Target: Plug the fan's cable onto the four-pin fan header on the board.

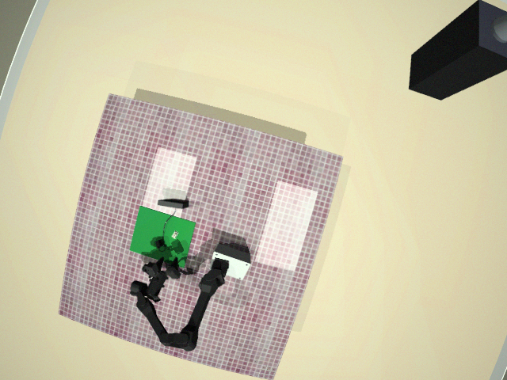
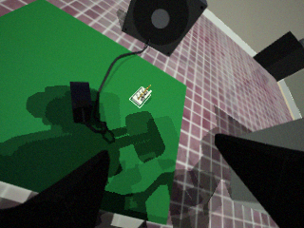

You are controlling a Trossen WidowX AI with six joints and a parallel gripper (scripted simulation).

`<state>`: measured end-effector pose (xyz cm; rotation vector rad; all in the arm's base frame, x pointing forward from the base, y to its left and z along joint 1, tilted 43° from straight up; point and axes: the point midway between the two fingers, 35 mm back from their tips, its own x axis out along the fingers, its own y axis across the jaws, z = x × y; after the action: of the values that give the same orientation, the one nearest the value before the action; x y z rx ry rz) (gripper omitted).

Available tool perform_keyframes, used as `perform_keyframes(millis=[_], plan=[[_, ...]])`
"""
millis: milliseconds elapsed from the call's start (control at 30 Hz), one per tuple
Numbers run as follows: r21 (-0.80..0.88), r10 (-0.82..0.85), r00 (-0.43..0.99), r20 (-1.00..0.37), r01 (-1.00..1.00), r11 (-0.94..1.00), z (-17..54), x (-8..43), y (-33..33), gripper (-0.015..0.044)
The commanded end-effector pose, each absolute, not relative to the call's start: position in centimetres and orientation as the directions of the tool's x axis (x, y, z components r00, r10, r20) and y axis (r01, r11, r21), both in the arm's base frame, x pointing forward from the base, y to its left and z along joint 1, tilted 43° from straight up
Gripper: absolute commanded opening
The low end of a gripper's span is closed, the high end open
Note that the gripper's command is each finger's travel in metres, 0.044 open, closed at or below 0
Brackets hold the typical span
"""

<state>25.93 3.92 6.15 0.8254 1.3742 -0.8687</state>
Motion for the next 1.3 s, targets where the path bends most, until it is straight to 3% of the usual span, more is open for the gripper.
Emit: perform_keyframes(millis=[0, 467, 933, 1200, 1267], plan=[[0.004, 0.054, -0.026, -0.998, 0.874, 0.486, 6.2, 25.9, 3.8, 0.0440], [0.152, 0.326, -0.034, -0.945, 0.836, 0.528, 7.5, 26.4, 3.2, 0.0440], [0.390, 0.568, 0.057, -0.821, 0.782, 0.486, 9.8, 27.5, 2.0, 0.0440], [0.529, 0.668, 0.139, -0.731, 0.733, 0.427, 11.4, 28.3, 1.0, 0.0440], [0.473, 0.626, 0.107, -0.773, 0.754, 0.456, 10.9, 27.9, 1.5, 0.0440]])
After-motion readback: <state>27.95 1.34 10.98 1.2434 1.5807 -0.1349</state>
